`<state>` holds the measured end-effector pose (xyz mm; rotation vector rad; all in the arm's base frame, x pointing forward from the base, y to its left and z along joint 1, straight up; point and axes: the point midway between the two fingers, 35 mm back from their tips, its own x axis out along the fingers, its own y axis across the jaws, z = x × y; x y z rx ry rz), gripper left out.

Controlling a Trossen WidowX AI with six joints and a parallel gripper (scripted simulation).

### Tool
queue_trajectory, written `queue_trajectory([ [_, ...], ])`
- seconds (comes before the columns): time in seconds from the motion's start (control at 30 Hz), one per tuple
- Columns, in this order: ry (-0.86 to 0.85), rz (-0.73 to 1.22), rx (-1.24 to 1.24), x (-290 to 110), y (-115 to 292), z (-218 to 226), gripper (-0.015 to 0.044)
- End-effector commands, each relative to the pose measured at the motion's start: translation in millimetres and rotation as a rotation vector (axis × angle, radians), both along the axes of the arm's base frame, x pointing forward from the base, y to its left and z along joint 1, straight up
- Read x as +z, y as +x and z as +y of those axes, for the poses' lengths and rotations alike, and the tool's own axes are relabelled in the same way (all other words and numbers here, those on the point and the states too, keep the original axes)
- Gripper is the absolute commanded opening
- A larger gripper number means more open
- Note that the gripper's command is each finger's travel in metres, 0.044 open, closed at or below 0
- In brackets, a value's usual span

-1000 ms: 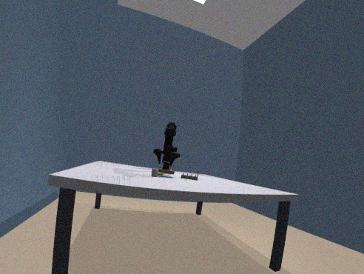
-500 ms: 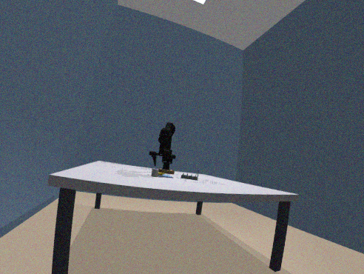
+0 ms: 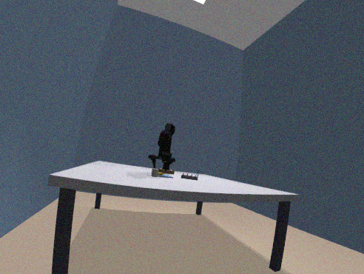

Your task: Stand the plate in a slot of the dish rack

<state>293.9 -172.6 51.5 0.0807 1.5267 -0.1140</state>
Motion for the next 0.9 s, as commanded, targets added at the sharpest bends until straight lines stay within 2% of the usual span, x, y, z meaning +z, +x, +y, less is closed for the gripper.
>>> queue_trajectory([
  [0.0,0.01,0.012,0.003,-12,-1,1,0.04],
  [0.53,0.007,0.012,0.003,-33,0,1,0.04],
  [0.6,0.007,0.012,0.003,-33,0,1,0.0358],
  [0.87,0.007,0.012,0.003,-33,0,1,0.0352],
])
